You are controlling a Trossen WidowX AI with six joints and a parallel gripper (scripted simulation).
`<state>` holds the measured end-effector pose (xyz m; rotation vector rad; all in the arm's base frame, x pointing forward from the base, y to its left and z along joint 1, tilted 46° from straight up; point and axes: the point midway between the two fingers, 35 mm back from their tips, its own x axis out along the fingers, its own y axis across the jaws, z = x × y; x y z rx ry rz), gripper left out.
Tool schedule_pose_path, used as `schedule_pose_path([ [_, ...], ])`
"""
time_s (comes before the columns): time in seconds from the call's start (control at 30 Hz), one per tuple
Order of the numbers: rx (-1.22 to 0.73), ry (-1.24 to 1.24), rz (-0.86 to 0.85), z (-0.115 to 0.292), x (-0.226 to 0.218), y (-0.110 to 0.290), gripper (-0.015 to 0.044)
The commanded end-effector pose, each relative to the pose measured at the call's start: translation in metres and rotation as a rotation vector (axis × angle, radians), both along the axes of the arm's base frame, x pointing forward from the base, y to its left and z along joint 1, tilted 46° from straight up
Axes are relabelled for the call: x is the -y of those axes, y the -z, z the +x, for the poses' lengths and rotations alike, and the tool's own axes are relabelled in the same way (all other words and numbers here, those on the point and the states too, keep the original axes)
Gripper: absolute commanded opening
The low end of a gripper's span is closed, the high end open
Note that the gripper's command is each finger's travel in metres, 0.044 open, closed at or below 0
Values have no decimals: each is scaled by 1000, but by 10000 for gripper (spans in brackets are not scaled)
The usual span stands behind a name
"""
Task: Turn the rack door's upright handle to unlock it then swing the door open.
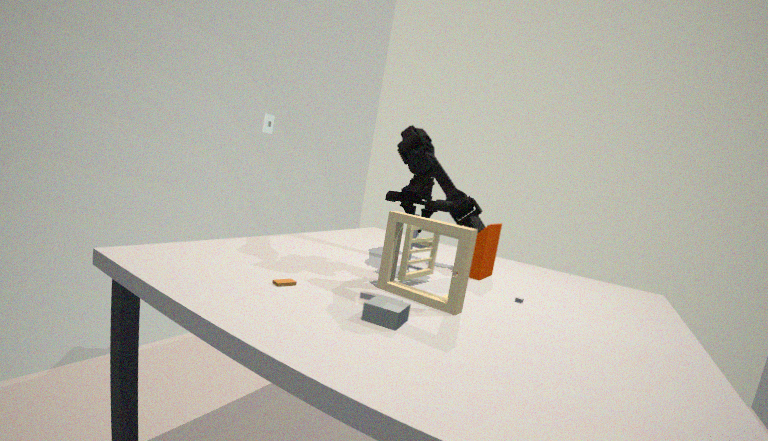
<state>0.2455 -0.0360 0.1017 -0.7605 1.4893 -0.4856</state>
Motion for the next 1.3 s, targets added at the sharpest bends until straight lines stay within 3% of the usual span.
schedule_pose_path([
  [0.0,-16,-20,-4,1,2,-3,8],
  [0.3,-16,-20,-4,1,2,-3,8],
  [0.67,-16,-20,-4,1,2,-3,280],
  [1.27,-15,-20,1,2,-15,-19,280],
])
